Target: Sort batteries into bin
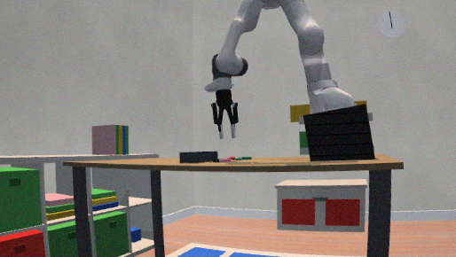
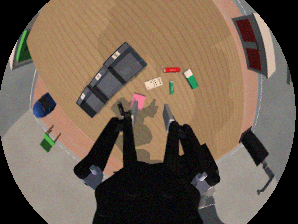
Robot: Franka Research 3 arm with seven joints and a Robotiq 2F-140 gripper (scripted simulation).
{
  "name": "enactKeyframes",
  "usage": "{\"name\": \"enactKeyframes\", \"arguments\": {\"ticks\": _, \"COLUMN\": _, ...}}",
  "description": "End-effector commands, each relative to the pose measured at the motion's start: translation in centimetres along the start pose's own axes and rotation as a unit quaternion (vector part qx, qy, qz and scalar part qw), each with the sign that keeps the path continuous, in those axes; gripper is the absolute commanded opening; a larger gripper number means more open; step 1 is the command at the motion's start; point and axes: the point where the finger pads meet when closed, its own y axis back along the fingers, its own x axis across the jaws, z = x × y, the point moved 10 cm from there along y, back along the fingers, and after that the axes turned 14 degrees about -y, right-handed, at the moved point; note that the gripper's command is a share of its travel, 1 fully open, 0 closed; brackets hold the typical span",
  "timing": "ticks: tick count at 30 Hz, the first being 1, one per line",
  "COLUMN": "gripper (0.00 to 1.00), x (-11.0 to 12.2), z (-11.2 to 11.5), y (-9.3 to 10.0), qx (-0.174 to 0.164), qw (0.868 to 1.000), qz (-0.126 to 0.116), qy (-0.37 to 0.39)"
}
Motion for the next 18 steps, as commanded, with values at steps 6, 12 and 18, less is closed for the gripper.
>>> {"name": "enactKeyframes", "arguments": {"ticks": 6, "gripper": 0.37, "x": 4.1, "z": -2.9, "y": -2.4, "qx": 0.000, "qw": 0.989, "qz": -0.010, "qy": -0.144}}
{"name": "enactKeyframes", "arguments": {"ticks": 12, "gripper": 0.37, "x": 6.0, "z": -4.1, "y": -3.5, "qx": -0.005, "qw": 0.972, "qz": -0.004, "qy": -0.237}}
{"name": "enactKeyframes", "arguments": {"ticks": 18, "gripper": 0.37, "x": 6.1, "z": -4.1, "y": -3.5, "qx": -0.009, "qw": 0.954, "qz": -0.009, "qy": -0.301}}
